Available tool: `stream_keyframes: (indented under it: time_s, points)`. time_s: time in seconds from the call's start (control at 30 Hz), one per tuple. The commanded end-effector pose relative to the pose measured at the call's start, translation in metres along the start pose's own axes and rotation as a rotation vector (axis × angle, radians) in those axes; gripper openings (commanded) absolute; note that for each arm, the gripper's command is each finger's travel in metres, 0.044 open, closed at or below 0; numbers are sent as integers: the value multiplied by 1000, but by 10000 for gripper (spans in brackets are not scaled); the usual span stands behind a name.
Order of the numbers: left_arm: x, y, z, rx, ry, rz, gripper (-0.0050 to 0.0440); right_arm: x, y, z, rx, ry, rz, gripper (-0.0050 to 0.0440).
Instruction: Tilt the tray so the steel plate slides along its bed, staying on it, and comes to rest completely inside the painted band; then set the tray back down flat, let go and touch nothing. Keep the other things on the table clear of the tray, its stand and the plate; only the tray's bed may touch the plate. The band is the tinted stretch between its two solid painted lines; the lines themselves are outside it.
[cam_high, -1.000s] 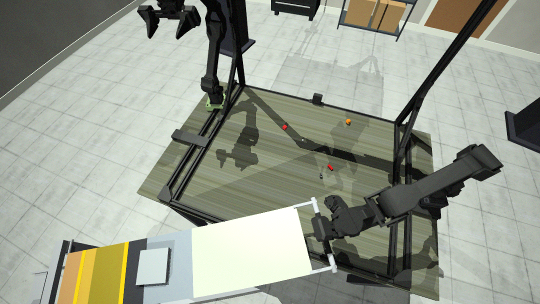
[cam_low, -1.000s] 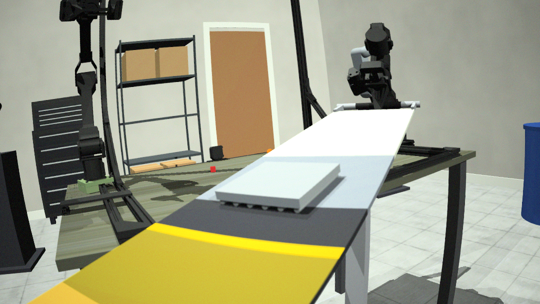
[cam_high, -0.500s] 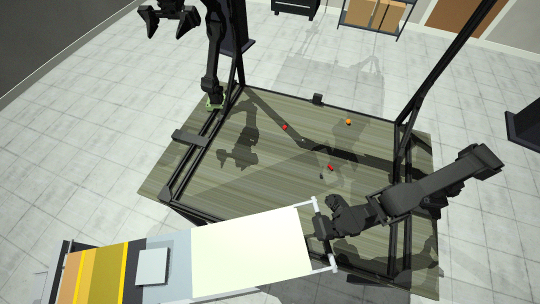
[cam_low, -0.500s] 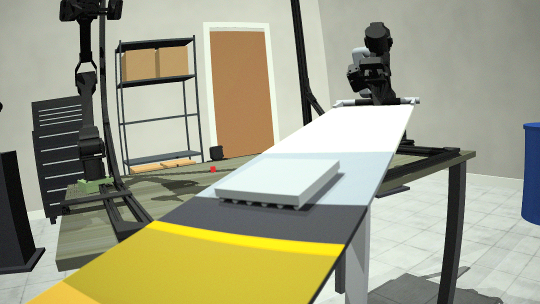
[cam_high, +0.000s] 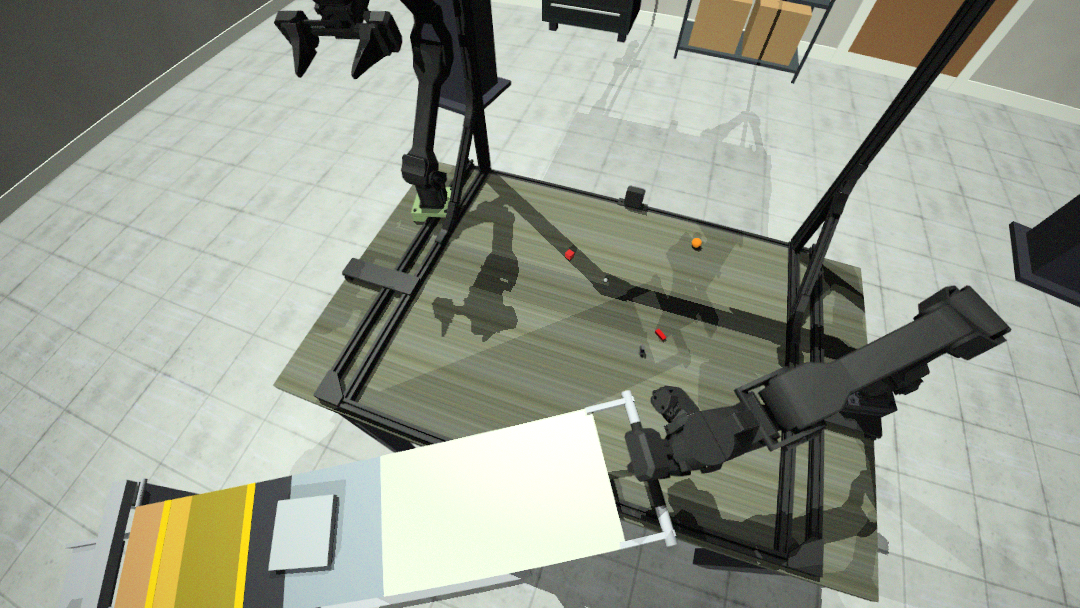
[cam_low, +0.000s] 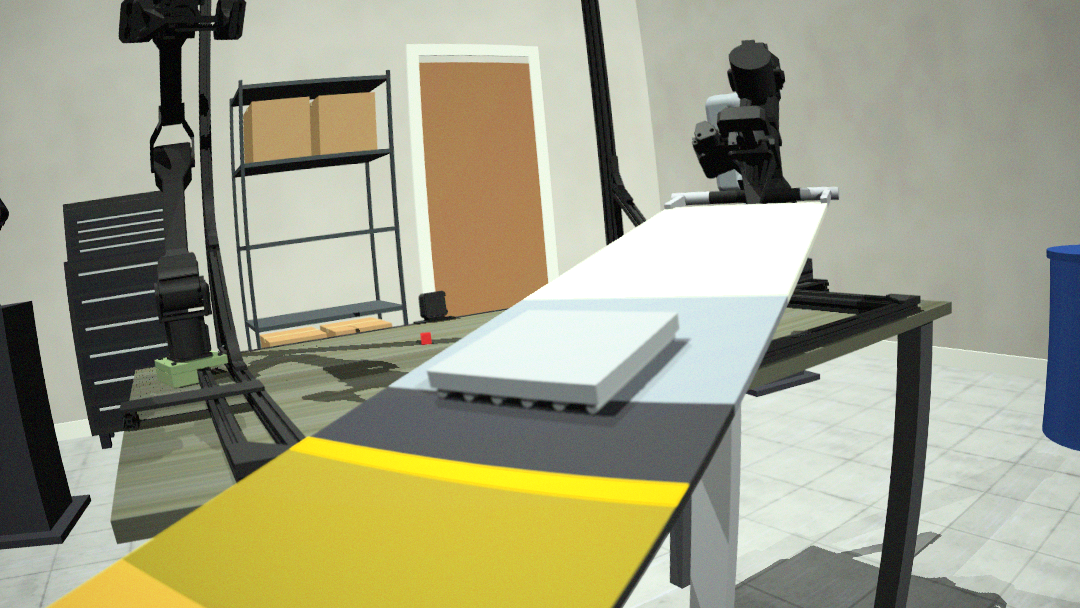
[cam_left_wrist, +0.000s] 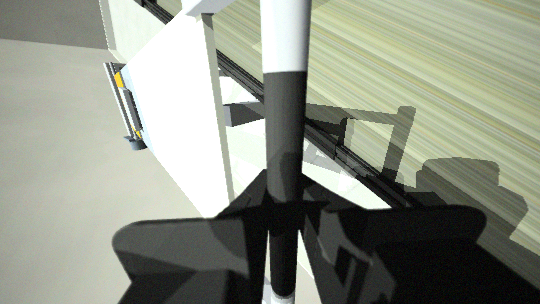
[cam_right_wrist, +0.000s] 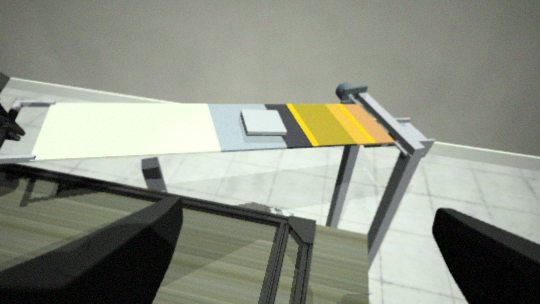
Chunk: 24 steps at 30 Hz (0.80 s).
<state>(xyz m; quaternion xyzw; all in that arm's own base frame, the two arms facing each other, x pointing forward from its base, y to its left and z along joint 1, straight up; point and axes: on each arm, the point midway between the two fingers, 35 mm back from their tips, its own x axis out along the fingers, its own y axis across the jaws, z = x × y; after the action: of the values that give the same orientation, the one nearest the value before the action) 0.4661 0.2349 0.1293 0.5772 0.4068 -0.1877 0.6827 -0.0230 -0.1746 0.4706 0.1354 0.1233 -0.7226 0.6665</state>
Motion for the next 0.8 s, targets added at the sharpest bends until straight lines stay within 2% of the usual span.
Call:
stream_keyframes:
  time_s: [0.0, 0.77]
  points:
    - [-20, 28, 0, 2, 2, 82, 0, 0, 0, 0, -3, 1, 2, 440]
    - [-23, 33, 0, 2, 2, 107, 0, 0, 0, 0, -3, 1, 2, 440]
